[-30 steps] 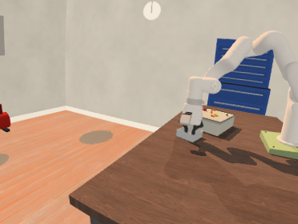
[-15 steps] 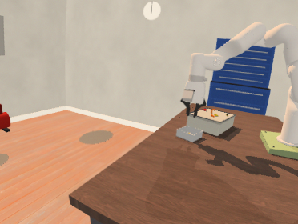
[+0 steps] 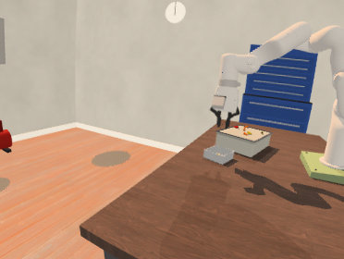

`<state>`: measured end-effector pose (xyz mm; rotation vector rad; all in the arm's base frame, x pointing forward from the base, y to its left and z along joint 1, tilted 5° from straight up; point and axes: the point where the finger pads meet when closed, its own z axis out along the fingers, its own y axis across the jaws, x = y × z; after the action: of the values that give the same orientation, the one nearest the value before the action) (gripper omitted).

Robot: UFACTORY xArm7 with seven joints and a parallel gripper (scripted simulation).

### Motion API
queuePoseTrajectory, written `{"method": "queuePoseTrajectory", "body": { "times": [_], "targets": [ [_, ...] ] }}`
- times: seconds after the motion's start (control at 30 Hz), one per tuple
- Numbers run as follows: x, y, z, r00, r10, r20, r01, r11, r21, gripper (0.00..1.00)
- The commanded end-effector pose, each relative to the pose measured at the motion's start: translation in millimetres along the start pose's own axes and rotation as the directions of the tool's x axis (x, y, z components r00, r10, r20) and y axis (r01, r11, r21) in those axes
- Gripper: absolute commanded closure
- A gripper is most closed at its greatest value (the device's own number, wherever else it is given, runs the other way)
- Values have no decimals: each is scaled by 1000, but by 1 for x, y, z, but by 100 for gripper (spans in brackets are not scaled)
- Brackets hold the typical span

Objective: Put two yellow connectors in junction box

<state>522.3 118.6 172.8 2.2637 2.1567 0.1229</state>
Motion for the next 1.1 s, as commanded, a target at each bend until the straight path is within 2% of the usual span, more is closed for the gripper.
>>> {"method": "queuePoseTrajectory", "body": {
  "times": [0.0, 0.17, 0.2, 0.3, 0.43, 0.5, 0.53, 0.7, 1.0, 1.07],
  "targets": [
    [0, 2, -3, 1000, 0, -1, 0, 1000, -6, 71],
    [-4, 1, -2, 1000, 1, 1, -1, 1000, -6, 71],
    [-13, 0, -2, 1000, 2, 4, -2, 1000, -4, 71],
    [-64, -8, 1, 1000, 12, 19, -12, 1000, 2, 71],
    [-100, -18, 2, 999, 21, 27, -22, 1000, 7, 71],
    [-100, -18, 2, 999, 21, 27, -22, 1000, 7, 71],
    [-131, -28, 3, 999, 31, 31, -31, 999, 11, 71],
    [-173, -46, 4, 998, 46, 34, -47, 999, 15, 71],
    [-252, -96, 6, 996, 86, 28, -86, 996, 16, 71],
    [-252, -96, 6, 996, 86, 28, -86, 996, 16, 71]
  ]
}}
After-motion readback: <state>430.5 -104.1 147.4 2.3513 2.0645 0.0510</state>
